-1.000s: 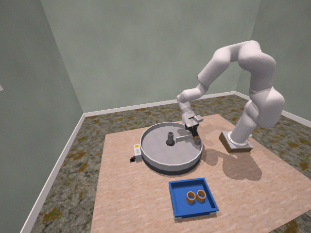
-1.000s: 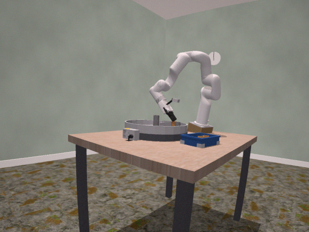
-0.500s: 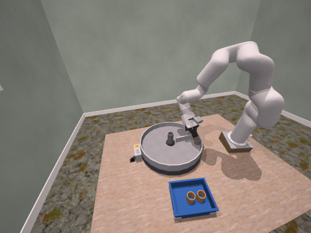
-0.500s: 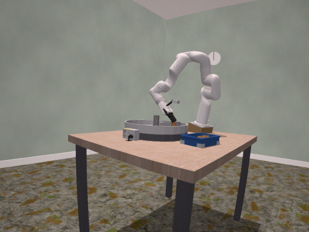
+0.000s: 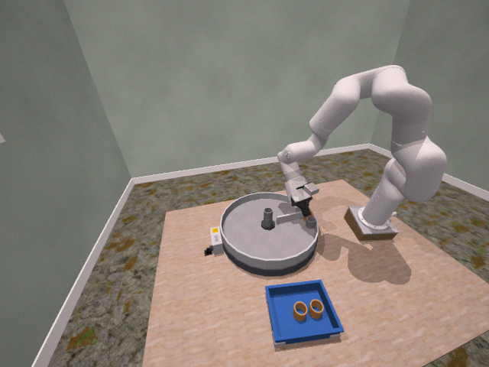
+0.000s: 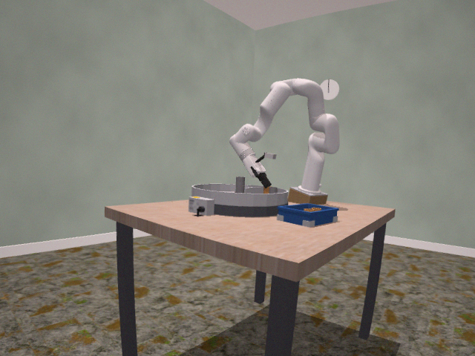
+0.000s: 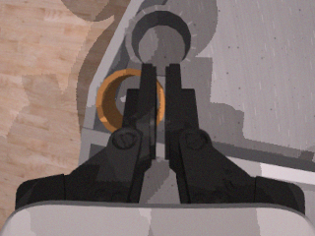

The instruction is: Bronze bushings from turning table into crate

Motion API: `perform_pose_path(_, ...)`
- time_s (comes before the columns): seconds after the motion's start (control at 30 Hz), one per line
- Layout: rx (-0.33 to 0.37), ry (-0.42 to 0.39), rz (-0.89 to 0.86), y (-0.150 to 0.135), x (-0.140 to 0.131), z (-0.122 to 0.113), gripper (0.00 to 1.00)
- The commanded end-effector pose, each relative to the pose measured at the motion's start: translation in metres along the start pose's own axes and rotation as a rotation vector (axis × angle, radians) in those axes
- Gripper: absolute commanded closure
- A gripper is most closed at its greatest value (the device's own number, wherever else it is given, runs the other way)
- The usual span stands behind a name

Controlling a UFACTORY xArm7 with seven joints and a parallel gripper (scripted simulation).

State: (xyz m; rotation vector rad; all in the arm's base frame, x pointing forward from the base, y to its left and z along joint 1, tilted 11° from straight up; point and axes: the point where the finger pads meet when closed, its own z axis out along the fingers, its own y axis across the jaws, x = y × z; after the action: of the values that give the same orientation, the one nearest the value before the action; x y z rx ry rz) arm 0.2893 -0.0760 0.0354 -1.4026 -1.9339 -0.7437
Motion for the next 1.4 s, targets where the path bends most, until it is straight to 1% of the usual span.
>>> perform_pose_path(0.0,-0.002,-0.003,0.000,0.0000,-0.0006,-0.0014,1.00)
perform_pose_path(1.1,-0.002,-0.003,0.000,0.0000,-0.0004,-0.0016,1.00)
perform_pose_path(1.37,-0.002,-0.003,0.000,0.0000,0.0068,-0.0101,1.00)
